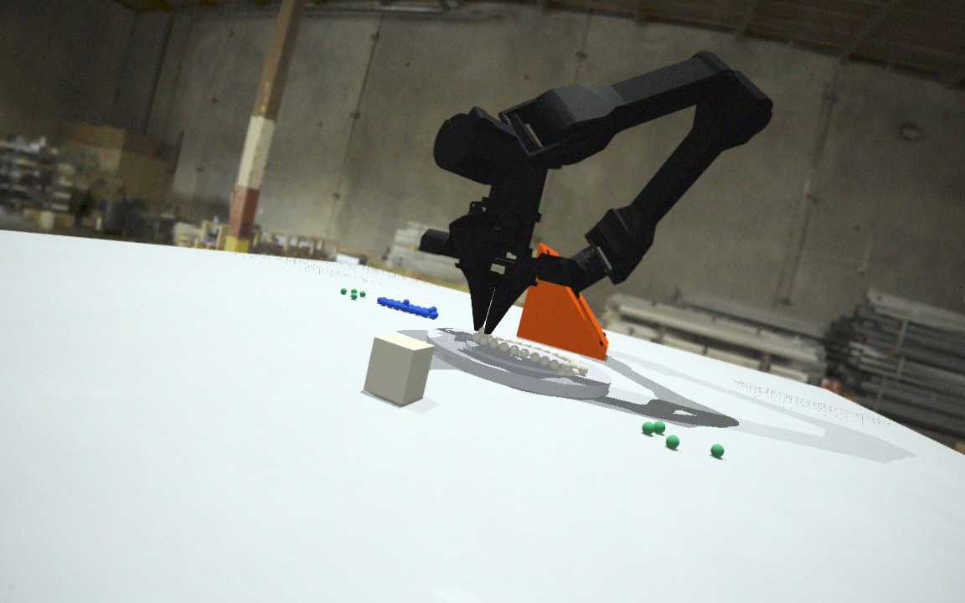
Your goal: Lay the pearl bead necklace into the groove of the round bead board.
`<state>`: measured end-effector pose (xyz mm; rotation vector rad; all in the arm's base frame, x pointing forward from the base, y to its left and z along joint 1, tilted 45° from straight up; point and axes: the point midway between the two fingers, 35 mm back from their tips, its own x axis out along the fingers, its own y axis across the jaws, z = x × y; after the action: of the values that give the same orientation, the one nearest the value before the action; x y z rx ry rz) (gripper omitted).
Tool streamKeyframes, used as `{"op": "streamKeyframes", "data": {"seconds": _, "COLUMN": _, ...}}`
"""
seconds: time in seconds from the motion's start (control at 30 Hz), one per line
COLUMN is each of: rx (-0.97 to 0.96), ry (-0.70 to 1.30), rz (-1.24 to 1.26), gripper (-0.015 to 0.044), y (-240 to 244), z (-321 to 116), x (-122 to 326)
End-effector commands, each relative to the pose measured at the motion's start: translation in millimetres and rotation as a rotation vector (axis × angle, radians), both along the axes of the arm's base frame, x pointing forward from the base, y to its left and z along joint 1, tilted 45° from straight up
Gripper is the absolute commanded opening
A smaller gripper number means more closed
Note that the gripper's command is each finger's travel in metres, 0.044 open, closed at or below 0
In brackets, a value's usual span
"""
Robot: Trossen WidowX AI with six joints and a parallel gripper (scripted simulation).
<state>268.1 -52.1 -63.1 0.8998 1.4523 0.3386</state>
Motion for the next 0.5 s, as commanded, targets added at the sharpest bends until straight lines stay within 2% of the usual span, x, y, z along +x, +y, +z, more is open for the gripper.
{"op": "streamKeyframes", "data": {"seconds": 0.0, "rx": -0.004, "ry": 0.0, "rz": -0.004, "gripper": 0.0, "y": -9.9, "z": -6.9, "x": 0.6}}
{"op": "streamKeyframes", "data": {"seconds": 0.47, "rx": -0.004, "ry": 0.0, "rz": -0.004, "gripper": 0.0, "y": -7.8, "z": -11.7, "x": 1.4}}
